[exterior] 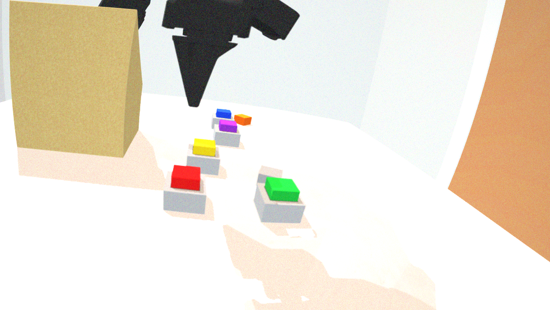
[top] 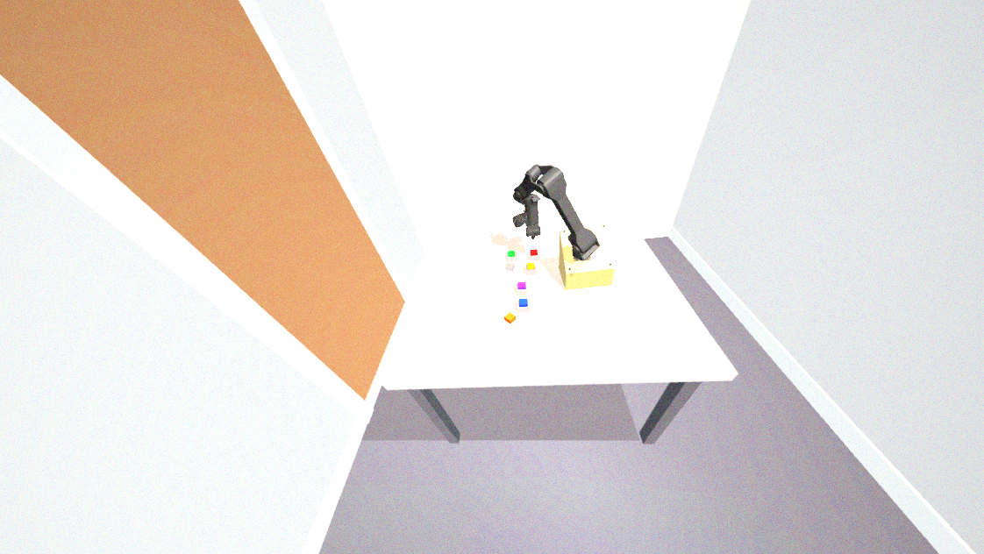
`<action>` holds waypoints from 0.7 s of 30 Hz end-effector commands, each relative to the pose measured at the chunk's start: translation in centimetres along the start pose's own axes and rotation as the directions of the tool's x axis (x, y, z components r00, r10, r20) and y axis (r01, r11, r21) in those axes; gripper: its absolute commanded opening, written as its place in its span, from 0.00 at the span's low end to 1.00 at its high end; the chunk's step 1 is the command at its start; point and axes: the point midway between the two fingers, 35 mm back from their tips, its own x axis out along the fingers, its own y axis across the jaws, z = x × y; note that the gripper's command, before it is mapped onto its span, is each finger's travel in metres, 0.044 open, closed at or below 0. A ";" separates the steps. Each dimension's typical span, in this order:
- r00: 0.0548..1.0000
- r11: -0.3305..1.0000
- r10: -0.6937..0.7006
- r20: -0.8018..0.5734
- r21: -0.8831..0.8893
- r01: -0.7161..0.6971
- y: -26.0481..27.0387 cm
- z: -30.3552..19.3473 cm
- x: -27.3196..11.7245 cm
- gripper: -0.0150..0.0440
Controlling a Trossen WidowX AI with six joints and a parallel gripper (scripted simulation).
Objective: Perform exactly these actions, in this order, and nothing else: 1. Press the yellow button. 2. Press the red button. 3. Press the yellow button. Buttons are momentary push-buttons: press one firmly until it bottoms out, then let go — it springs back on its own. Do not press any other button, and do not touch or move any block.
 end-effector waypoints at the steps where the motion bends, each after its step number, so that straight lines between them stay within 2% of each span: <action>1: 1.000 1.000 -0.009 -0.001 -0.009 0.009 0.0 0.1 -1.4 0.29; 4: 1.000 1.000 -0.010 -0.001 -0.009 0.010 1.0 0.5 -1.5 0.29; 11: 1.000 1.000 -0.001 -0.001 -0.010 0.001 10.1 2.3 -1.3 0.29; 18: 1.000 1.000 -0.001 -0.001 -0.010 0.001 10.3 2.3 -1.0 0.29; 21: 1.000 1.000 -0.001 0.000 -0.010 0.001 10.3 2.4 2.7 0.29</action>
